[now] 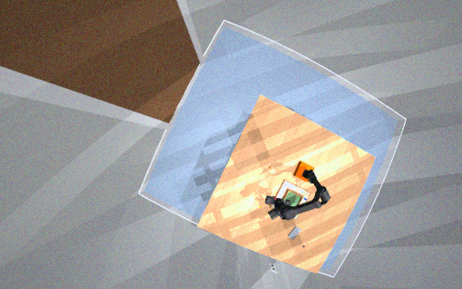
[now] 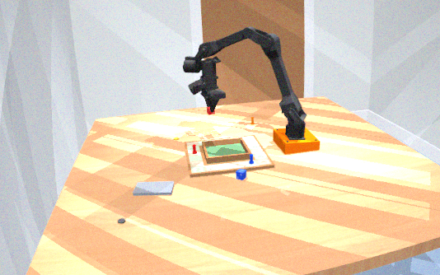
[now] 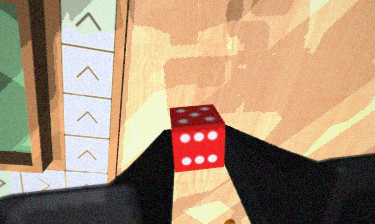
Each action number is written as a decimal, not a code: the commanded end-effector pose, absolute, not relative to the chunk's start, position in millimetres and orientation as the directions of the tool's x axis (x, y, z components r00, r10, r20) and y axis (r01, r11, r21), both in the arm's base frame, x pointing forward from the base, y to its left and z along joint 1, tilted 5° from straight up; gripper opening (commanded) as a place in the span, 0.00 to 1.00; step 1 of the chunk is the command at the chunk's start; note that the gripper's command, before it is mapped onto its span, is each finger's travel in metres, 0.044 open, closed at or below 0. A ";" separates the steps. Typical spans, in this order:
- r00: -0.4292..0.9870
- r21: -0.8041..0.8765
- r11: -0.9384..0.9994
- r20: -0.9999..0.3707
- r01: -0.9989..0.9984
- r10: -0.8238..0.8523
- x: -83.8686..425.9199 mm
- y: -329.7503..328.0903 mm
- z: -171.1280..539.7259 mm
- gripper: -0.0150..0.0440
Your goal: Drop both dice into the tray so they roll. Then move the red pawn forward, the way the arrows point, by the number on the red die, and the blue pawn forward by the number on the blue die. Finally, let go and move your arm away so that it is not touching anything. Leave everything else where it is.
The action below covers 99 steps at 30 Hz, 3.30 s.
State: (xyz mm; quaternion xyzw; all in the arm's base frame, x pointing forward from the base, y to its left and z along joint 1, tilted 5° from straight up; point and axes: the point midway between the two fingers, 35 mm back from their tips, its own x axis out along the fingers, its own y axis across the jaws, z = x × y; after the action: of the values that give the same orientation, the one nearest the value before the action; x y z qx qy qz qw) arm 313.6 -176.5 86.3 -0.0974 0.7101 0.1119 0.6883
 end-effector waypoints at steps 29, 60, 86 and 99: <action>-0.037 0.042 0.988 -0.999 -0.147 0.037 299.2 -22.0 80.3 0.25; 0.522 0.048 0.995 -0.848 -0.089 0.088 287.2 20.6 61.6 0.25; 0.716 0.046 0.995 -0.691 -0.092 0.098 254.4 19.0 95.6 0.25; 0.717 0.039 0.995 -0.691 -0.092 0.093 255.9 18.3 95.3 0.25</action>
State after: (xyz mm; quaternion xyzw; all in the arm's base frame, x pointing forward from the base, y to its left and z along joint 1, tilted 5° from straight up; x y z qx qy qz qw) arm 255.8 18.3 95.4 0.0010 0.3727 0.0498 0.9266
